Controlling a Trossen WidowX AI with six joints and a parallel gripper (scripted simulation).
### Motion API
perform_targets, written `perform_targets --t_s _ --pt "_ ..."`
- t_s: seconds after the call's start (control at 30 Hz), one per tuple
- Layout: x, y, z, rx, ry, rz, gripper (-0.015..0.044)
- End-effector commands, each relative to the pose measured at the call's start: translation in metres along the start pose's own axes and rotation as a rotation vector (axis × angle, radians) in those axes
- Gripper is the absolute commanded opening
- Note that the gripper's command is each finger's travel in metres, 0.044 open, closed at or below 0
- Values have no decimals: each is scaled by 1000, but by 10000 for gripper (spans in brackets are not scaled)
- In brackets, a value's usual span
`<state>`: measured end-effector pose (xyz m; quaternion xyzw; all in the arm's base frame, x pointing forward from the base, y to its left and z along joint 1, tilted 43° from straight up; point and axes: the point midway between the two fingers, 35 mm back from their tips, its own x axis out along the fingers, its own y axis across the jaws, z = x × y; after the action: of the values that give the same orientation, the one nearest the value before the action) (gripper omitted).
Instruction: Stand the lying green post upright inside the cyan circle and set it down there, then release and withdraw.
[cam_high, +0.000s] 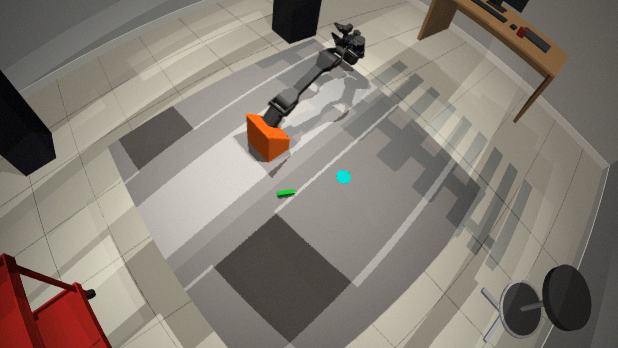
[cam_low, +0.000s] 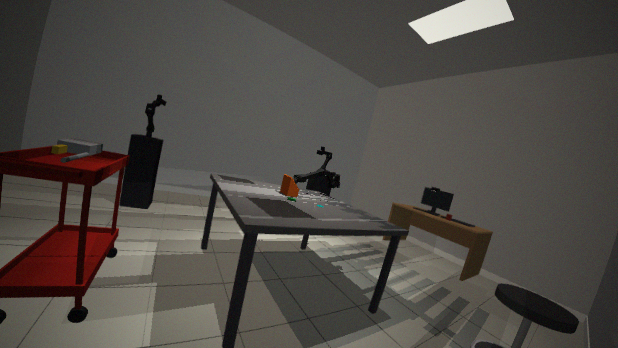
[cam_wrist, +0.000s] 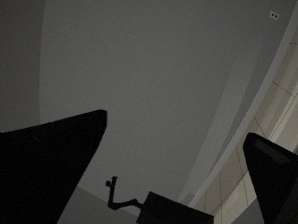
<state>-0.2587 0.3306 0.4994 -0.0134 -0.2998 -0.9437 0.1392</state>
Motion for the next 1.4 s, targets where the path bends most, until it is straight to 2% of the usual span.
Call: perform_targets --t_s 0.0,0.17,0.2,0.33,0.5,0.83,1.13,1.37 --pt "-1 0 0 -1 -3 -1 374" --pt "-28 -10 17 -26 -101 -57 242" --pt "-38 -14 23 -35 -135 -78 233" --pt "-77 -25 41 -73 -254 -164 233" --pt "-110 -37 49 -113 -328 -246 233" --pt "-230 -70 57 -247 -510 -569 233" --pt "-347 -81 38 -342 -608 -914 233" --pt "-440 -77 1 -372 -629 -1201 233"
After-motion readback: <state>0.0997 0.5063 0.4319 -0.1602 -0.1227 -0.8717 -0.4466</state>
